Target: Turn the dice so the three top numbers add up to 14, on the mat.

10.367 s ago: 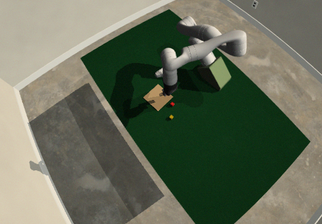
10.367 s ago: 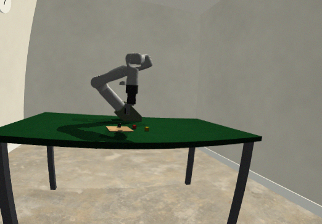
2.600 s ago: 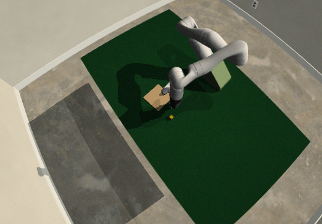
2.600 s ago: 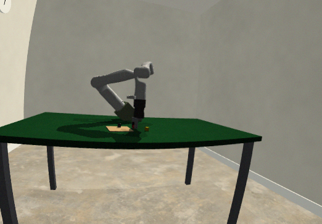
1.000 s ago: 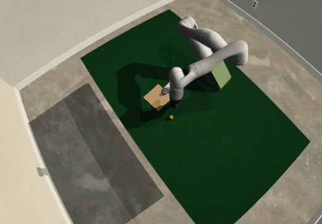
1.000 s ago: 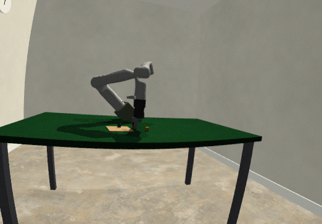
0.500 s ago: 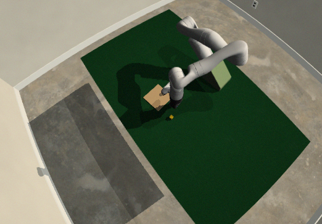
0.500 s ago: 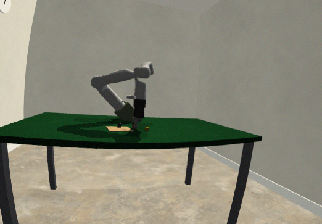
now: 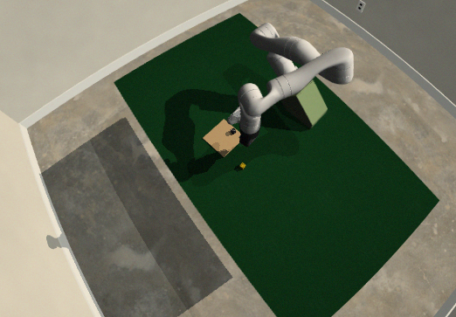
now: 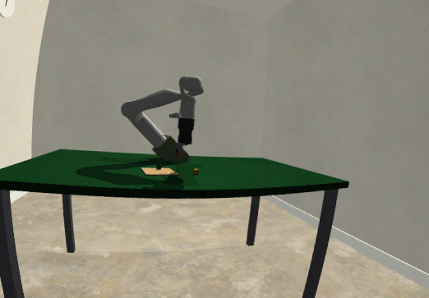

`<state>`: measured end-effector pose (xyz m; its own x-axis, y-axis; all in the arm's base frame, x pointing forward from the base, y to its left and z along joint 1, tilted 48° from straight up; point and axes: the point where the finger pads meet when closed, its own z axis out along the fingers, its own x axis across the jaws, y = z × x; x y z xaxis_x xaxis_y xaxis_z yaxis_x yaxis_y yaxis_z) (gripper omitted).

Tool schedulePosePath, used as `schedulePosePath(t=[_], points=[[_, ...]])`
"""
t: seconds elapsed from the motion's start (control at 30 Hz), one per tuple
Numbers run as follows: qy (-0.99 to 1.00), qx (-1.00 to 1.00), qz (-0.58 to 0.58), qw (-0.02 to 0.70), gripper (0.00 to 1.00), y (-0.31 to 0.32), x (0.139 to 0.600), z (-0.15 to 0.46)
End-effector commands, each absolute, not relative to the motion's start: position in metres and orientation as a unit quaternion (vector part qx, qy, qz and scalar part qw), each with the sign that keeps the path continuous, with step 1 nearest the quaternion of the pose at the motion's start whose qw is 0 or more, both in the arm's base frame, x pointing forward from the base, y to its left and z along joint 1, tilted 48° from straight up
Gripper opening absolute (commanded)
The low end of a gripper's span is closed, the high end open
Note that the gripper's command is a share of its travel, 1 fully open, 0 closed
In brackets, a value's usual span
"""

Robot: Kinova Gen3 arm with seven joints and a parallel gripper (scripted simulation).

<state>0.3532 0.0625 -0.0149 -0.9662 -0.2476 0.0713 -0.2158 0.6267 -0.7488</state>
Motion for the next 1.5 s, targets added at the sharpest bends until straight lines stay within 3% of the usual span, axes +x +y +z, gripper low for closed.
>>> schedulePosePath(t=[0.0, 1.47], points=[[0.904, -0.134, -0.405, 0.022, 0.40, 0.078, 0.353, -0.009], [0.895, -0.181, -0.408, -0.004, 0.40, 0.088, 0.354, 0.019]])
